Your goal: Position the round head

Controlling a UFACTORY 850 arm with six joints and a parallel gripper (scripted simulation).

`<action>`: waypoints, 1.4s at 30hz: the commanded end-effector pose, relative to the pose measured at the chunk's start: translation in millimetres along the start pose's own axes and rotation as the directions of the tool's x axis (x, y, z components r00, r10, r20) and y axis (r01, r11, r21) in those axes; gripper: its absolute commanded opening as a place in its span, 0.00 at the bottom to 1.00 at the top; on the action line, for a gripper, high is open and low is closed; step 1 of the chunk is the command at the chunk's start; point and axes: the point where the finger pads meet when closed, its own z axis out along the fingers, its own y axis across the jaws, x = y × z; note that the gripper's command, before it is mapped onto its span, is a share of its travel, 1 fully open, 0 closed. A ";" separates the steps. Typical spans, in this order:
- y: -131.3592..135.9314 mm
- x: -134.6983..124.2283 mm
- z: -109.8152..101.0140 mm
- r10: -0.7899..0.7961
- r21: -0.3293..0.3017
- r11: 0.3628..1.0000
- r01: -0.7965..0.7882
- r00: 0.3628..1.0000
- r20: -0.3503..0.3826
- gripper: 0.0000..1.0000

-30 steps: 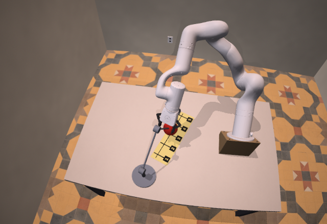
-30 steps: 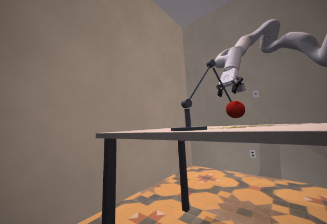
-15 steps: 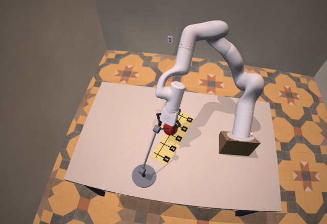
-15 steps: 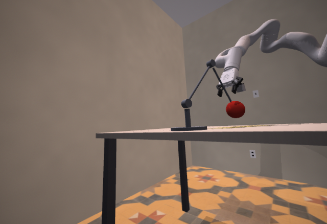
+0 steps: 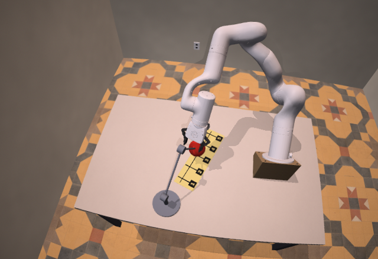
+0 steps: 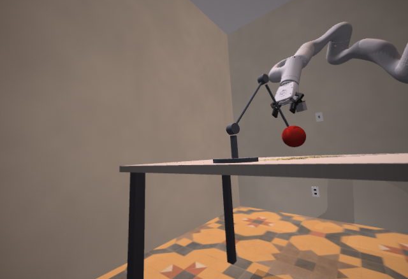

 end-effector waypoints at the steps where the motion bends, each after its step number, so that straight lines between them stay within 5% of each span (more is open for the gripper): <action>1: -0.6 -0.4 -22.0 0.000 -0.001 1.000 0.000 1.000 0.000 1.00; 24: -0.3 -0.8 -102.8 0.000 0.004 1.000 0.000 1.000 0.003 1.00; 42: -0.3 -1.1 -94.8 0.001 0.005 1.000 -0.001 1.000 0.004 1.00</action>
